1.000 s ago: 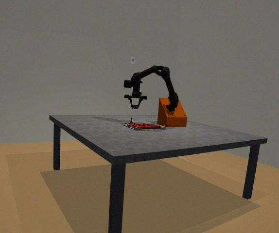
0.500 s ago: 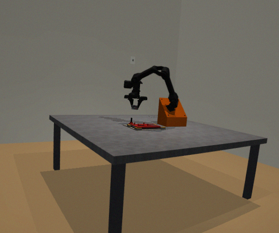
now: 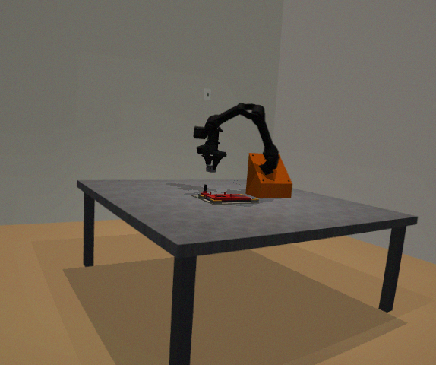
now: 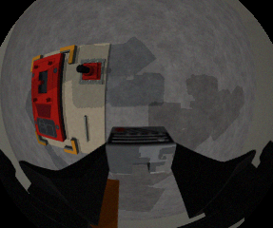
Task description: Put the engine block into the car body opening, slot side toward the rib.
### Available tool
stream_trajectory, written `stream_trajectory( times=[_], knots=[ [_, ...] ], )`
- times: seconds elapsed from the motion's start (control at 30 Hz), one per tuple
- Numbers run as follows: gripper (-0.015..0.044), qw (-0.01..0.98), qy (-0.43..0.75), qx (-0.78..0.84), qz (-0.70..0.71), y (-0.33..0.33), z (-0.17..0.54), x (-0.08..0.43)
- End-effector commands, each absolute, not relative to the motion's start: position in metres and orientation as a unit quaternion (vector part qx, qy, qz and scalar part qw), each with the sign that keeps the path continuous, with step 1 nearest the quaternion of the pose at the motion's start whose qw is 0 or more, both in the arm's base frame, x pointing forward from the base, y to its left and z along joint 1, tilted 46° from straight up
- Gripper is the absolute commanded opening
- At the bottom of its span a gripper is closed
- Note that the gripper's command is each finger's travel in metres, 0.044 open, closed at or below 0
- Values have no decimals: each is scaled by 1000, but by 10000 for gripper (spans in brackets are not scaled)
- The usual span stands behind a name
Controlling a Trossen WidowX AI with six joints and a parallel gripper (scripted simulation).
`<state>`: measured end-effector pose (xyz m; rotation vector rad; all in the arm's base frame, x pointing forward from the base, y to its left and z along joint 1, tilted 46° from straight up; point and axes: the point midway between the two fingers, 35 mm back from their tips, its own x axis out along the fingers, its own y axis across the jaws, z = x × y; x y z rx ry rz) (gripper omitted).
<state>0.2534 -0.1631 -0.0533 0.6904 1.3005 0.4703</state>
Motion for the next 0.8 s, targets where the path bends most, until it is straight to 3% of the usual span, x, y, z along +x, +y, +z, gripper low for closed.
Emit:
stream_trajectory(
  times=[0.0, 0.77],
  knots=[
    [0, 697, 597, 354, 178, -163, -54, 254],
    [0, 505, 620, 597, -68, -160, -56, 254]
  ],
)
